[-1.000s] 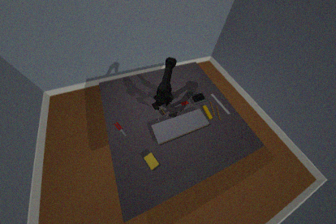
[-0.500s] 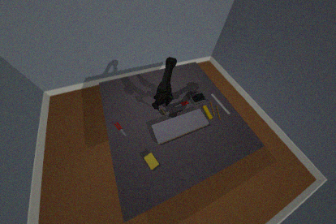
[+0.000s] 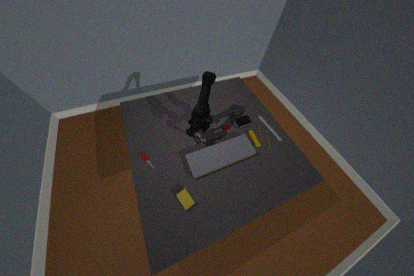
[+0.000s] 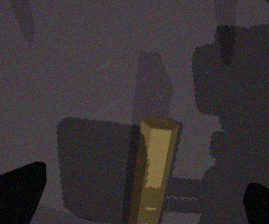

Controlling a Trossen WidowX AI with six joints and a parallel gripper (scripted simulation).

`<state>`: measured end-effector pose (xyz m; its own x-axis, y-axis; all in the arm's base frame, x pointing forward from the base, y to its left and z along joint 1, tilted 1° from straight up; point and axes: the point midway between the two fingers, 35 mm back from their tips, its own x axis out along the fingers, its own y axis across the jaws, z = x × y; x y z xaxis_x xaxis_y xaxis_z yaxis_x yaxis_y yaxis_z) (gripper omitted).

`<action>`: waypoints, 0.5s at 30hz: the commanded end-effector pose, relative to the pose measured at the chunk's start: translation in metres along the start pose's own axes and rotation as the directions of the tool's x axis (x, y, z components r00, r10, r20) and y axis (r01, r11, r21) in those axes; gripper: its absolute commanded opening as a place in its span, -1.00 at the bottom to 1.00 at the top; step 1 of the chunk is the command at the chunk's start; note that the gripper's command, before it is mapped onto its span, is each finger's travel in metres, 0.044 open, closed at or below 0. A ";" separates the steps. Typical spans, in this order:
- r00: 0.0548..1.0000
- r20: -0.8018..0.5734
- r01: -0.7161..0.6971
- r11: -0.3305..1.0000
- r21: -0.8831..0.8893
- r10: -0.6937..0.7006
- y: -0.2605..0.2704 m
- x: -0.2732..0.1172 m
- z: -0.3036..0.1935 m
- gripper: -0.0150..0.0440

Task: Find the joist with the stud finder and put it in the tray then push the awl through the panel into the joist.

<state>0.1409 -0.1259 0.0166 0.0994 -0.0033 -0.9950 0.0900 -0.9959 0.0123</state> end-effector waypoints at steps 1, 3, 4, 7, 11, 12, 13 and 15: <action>1.000 0.014 0.009 1.000 -0.002 -0.009 -0.002 0.009 0.004 1.00; 1.000 0.014 0.010 1.000 -0.002 -0.009 -0.002 0.013 0.004 1.00; 1.000 0.014 0.010 1.000 -0.002 -0.010 -0.003 0.014 0.004 1.00; 1.000 0.014 0.010 1.000 -0.002 -0.010 -0.003 0.019 0.005 1.00; 1.000 0.015 0.010 1.000 -0.002 -0.010 -0.004 0.023 0.006 1.00; 1.000 0.015 0.010 1.000 -0.002 -0.010 -0.004 0.024 0.006 1.00; 1.000 0.015 0.010 1.000 -0.002 -0.010 -0.004 0.024 0.006 1.00; 1.000 0.015 0.010 1.000 -0.002 -0.010 -0.004 0.024 0.006 1.00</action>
<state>0.1397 -0.1245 -0.0036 0.0971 -0.0010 -0.9953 0.0908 -0.9958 0.0098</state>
